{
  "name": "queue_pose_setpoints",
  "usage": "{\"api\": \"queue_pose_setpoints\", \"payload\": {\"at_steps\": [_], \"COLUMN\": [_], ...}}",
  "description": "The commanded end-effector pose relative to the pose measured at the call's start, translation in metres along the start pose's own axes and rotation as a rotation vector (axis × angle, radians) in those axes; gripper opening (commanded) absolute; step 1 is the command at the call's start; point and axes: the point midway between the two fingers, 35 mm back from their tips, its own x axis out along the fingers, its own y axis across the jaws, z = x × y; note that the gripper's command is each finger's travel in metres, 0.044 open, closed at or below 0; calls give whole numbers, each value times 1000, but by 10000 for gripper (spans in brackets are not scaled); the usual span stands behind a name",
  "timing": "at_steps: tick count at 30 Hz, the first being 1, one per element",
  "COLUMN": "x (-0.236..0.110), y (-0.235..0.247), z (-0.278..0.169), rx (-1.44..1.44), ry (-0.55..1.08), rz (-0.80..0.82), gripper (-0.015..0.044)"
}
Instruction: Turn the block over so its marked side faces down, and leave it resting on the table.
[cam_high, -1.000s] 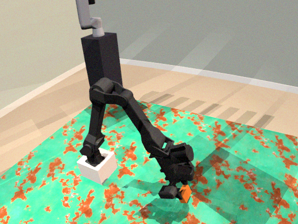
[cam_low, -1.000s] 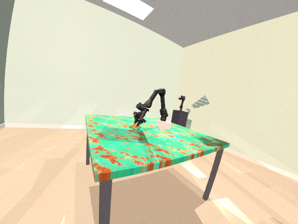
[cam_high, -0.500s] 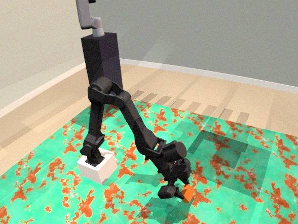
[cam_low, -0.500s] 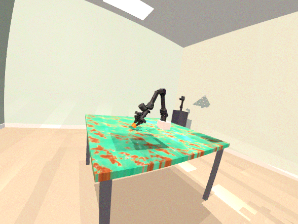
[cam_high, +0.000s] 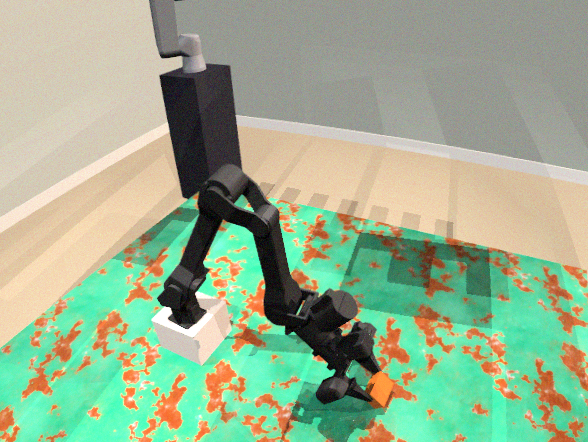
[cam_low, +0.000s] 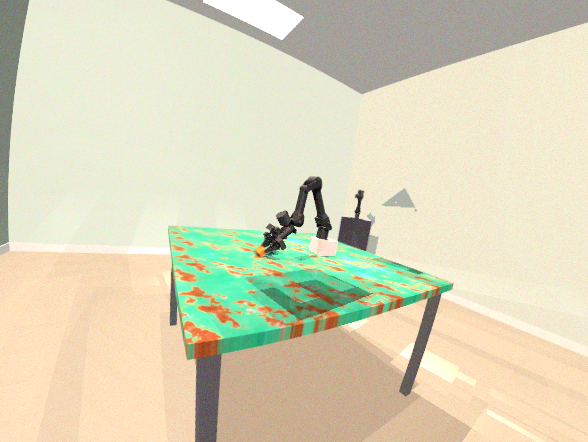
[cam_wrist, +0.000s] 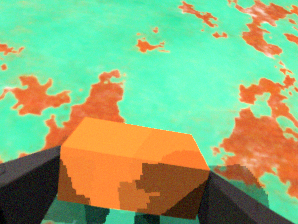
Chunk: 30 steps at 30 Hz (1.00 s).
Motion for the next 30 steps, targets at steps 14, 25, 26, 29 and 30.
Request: {"api": "queue_pose_setpoints", "payload": {"at_steps": [14,25,26,29,30], "x": [-3,-13,-13,-13,-13], "y": [-3,-4,-4,-4,-4], "z": [-23,-27,-27,-27,-27], "rx": [-2,2,2,2,2], "ry": [-213,-303,-303,-303,-303], "rz": [-6,-6,-6,-6,-6], "gripper": [0,0,0,0,0]}}
